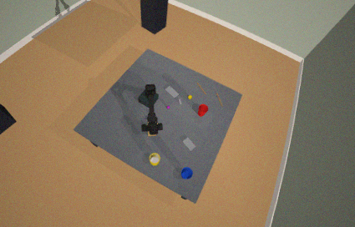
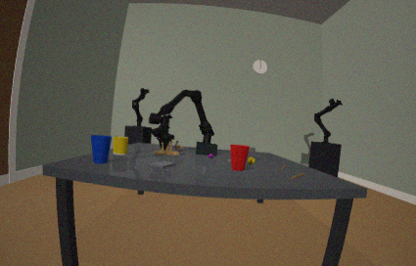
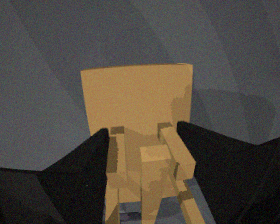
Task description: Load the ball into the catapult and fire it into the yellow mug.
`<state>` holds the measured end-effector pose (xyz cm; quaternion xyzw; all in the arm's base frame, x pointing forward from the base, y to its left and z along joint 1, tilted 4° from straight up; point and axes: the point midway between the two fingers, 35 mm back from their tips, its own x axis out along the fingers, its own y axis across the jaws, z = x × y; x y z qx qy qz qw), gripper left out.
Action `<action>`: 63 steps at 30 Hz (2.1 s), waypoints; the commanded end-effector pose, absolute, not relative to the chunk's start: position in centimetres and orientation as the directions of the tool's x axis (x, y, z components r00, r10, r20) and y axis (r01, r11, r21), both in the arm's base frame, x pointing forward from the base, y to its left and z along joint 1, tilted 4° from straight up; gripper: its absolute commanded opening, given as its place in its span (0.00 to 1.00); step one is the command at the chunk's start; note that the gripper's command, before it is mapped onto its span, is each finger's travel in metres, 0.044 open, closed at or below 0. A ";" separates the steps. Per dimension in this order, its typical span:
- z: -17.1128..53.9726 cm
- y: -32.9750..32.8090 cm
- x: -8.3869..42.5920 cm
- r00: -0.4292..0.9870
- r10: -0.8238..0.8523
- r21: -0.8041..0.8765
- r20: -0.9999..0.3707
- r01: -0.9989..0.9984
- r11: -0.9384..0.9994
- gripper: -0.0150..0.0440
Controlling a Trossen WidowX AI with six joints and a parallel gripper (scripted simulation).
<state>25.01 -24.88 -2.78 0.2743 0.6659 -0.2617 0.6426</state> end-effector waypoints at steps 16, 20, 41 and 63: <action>1.4 -25.2 25.2 -0.025 0.029 0.003 -0.999 0.704 0.711 0.25; 0.7 -25.2 25.2 -0.025 0.029 0.003 -0.999 0.704 0.710 0.25; -2.7 -25.1 25.0 -0.027 0.030 0.002 -0.999 0.705 0.709 0.25; -1.6 -25.1 25.2 -0.029 0.035 0.004 -0.999 0.703 0.712 0.92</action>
